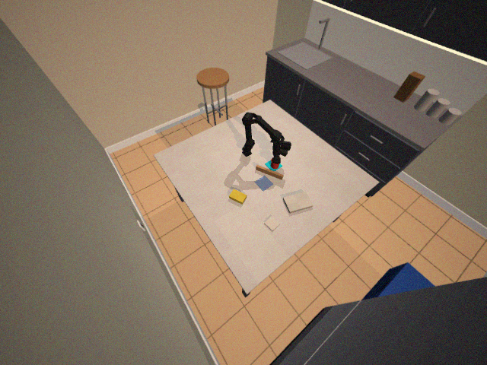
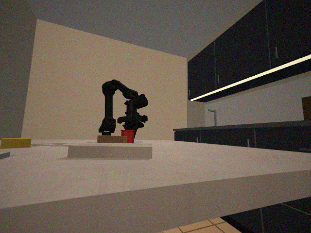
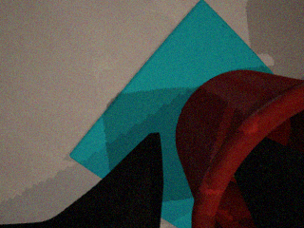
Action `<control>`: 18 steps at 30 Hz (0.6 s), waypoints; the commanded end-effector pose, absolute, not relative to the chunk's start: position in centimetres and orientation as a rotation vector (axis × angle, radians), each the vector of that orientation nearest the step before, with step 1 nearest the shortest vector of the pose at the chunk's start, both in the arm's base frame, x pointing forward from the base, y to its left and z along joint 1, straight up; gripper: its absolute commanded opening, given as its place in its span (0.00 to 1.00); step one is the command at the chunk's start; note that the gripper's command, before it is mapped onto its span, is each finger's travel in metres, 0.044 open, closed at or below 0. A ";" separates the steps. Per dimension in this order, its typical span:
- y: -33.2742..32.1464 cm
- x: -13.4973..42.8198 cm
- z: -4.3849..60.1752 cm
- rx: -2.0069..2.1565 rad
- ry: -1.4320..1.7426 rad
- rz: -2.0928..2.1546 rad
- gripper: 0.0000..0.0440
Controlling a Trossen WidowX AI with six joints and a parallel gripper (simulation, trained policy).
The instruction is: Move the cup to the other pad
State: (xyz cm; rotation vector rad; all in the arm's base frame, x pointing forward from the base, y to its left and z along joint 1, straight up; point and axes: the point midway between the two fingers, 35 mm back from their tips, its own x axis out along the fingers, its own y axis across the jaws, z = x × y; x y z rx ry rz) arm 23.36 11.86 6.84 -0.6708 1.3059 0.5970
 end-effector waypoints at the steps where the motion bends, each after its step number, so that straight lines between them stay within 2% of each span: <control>1: 11.9 23.1 7.1 -0.653 1.288 0.612 0.34; 10: 12.0 22.6 8.3 -0.626 1.230 0.635 0.42; 18: 12.1 22.3 9.6 -0.597 1.177 0.645 0.54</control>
